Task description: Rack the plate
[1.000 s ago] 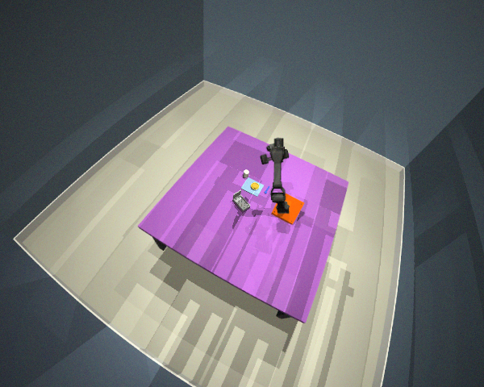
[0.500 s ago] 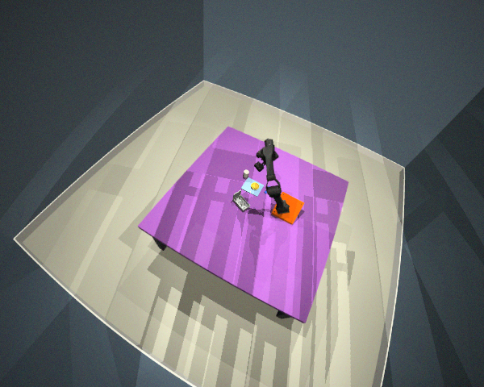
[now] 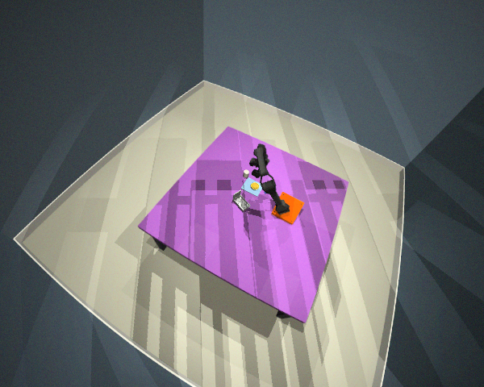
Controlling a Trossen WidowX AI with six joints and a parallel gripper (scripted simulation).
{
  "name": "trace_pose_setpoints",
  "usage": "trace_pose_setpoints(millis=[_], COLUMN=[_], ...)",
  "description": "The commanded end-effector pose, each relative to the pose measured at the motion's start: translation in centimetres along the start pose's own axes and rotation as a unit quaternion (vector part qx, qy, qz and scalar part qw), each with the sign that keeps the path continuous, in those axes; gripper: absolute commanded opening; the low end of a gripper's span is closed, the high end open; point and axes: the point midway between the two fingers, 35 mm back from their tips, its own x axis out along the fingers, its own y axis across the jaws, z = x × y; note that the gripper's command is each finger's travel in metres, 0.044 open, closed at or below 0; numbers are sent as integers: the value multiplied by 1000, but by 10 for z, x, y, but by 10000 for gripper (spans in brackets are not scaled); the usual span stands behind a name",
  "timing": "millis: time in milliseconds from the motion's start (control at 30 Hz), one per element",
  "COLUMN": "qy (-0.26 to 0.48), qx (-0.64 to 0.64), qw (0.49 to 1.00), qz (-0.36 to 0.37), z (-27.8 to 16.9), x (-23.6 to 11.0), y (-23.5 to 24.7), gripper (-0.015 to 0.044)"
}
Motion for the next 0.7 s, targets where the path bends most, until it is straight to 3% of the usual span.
trace_pose_setpoints(millis=[0,67,300,667], qy=[5,5,4,4], qx=[-12,-12,-13,-13], qw=[1000,1000,1000,1000], qz=[12,11,13,13], z=[0,2,3,4], x=[6,16,117,126], y=[3,0,-11,-7], gripper=[400,400,400,400])
